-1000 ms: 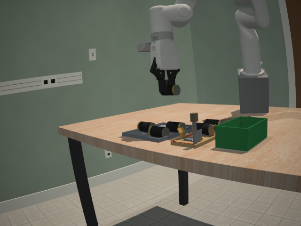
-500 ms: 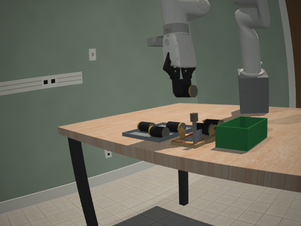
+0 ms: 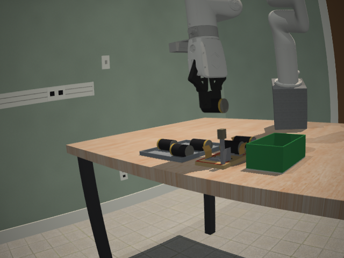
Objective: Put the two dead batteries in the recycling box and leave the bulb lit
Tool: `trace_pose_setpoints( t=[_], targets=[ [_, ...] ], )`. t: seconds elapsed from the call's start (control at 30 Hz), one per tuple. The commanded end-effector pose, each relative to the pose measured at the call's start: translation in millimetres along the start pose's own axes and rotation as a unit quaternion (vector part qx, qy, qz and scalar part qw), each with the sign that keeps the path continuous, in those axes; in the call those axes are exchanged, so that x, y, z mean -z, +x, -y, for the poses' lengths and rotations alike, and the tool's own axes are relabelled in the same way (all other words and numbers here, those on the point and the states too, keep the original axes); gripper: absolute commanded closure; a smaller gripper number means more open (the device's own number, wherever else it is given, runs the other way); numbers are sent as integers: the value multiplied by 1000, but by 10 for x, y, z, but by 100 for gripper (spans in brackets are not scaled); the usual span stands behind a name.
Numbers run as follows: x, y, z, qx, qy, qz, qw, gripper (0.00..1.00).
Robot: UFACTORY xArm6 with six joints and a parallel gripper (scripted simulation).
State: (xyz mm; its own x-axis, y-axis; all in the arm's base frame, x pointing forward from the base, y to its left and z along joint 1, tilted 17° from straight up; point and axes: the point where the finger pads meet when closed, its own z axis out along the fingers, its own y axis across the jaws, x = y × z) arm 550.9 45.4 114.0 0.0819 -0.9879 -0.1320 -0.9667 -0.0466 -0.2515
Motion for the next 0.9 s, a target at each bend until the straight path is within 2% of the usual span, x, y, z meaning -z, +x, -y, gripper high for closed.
trace_pose_setpoints(
  t=[0.0, 0.37, 0.57, 0.87],
  targets=[
    [17, -4, 20, 0, 2, 0, 1000, 72],
    [13, -4, 20, 0, 2, 0, 1000, 72],
    [-273, -4, 22, 0, 2, 0, 1000, 72],
    [-297, -4, 22, 0, 2, 0, 1000, 72]
  ],
)
